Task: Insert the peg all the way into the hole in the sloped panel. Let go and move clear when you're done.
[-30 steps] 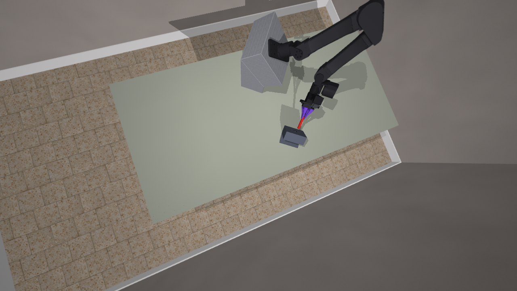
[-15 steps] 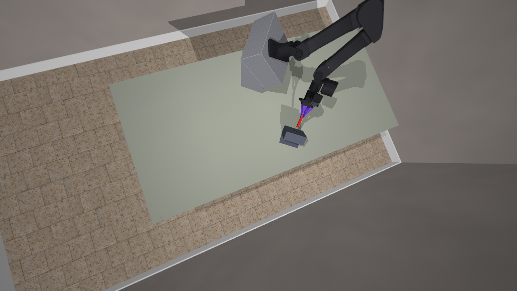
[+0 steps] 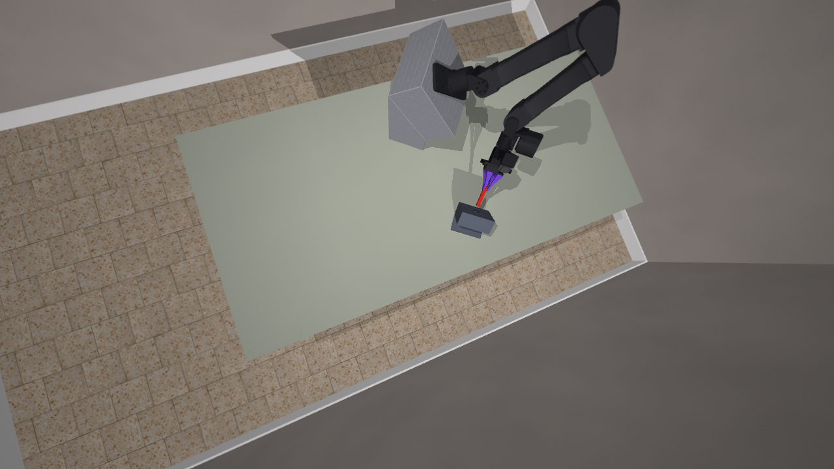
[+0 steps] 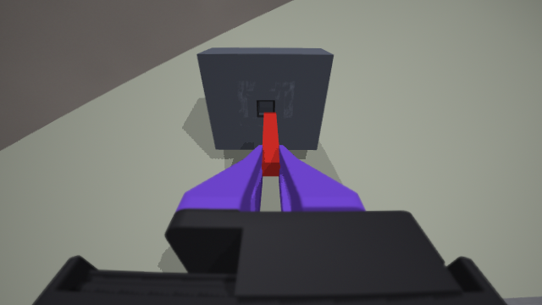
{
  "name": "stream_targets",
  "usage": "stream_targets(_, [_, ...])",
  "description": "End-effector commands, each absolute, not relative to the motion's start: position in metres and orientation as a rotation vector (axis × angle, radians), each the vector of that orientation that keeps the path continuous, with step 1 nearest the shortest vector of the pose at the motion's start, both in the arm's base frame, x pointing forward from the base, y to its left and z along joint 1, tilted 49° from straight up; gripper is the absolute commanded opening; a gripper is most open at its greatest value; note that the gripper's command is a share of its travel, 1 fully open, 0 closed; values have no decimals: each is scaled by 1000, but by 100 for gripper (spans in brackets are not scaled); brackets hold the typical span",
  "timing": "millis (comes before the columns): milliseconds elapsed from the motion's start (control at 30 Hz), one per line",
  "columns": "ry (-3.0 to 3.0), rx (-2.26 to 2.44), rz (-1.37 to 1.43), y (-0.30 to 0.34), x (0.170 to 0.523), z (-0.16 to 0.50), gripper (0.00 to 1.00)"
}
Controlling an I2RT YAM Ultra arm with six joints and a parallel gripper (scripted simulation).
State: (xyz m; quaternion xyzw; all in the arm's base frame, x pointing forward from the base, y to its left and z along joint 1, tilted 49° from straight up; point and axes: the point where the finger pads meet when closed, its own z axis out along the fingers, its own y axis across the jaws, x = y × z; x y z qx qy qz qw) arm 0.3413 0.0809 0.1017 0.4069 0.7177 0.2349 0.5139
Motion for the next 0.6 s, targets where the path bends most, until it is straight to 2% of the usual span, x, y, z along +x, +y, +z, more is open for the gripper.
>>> stream_targets(0, [1717,984,549,76,347,99,0])
stream_targets(567, [1717,984,550,81,343,114,0])
